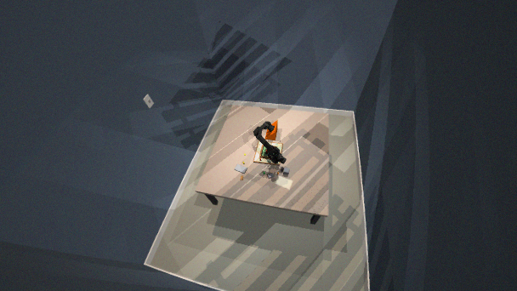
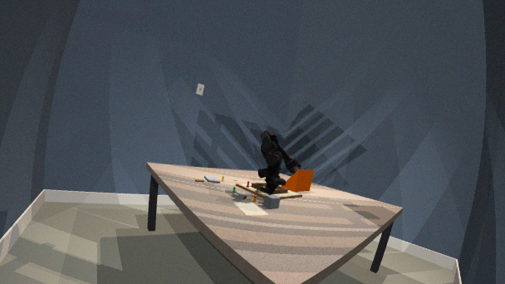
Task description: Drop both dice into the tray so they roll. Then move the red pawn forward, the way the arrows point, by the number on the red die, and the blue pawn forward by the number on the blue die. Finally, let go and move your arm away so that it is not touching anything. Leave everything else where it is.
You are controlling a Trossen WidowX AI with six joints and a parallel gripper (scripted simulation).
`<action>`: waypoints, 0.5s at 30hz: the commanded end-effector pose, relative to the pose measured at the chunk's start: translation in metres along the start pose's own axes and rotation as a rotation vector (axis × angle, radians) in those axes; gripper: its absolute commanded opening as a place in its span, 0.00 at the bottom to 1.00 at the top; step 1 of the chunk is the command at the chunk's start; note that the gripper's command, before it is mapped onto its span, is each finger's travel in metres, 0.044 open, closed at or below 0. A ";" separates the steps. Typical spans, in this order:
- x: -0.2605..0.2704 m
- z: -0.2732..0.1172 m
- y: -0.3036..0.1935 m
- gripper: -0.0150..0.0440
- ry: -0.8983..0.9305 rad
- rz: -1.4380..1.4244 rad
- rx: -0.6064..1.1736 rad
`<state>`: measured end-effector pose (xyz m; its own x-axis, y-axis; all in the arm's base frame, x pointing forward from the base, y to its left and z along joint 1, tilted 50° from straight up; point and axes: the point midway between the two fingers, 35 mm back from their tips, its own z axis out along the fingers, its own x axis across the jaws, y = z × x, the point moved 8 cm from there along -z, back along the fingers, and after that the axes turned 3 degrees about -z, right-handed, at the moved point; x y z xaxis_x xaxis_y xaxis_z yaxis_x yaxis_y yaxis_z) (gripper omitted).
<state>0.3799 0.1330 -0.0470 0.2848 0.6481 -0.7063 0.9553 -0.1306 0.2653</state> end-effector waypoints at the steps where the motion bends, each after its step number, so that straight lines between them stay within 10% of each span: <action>1: 0.002 -0.014 0.001 0.25 0.003 -0.005 -0.009; 15: 0.005 -0.097 -0.002 0.25 0.011 -0.009 -0.007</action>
<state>0.3751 0.1945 0.0006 0.2703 0.6549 -0.7057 0.9582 -0.1120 0.2631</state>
